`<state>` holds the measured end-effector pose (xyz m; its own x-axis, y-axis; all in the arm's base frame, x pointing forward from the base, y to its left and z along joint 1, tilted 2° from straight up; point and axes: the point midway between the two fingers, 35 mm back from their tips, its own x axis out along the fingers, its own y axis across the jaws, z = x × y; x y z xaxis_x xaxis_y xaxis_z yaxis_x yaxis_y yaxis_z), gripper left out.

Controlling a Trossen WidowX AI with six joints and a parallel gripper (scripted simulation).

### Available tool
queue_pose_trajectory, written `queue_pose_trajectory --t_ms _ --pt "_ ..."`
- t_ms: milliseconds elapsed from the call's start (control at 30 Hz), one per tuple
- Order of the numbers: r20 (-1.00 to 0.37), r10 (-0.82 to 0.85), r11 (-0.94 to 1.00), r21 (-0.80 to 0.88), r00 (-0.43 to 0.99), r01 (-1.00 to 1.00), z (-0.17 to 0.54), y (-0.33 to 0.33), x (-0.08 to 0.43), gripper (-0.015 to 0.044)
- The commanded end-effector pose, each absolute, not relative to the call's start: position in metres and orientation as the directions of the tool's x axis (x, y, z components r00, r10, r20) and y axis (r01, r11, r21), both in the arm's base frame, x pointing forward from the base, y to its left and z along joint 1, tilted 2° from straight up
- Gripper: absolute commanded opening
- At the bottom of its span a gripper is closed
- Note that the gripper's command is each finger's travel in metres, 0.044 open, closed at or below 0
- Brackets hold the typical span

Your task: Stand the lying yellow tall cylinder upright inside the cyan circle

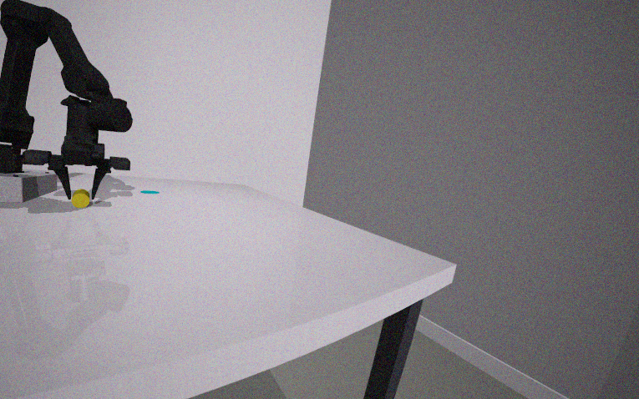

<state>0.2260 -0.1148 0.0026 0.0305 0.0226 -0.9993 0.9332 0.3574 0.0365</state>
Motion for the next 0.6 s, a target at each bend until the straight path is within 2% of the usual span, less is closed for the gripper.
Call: queue_pose_trajectory --t_ms 0,567 --pt "-0.999 0.019 0.355 0.033 0.028 0.934 0.001 -0.115 0.225 0.0105" --pt "-0.999 0.019 0.355 0.034 0.029 0.934 0.038 -0.119 0.230 0.0105"
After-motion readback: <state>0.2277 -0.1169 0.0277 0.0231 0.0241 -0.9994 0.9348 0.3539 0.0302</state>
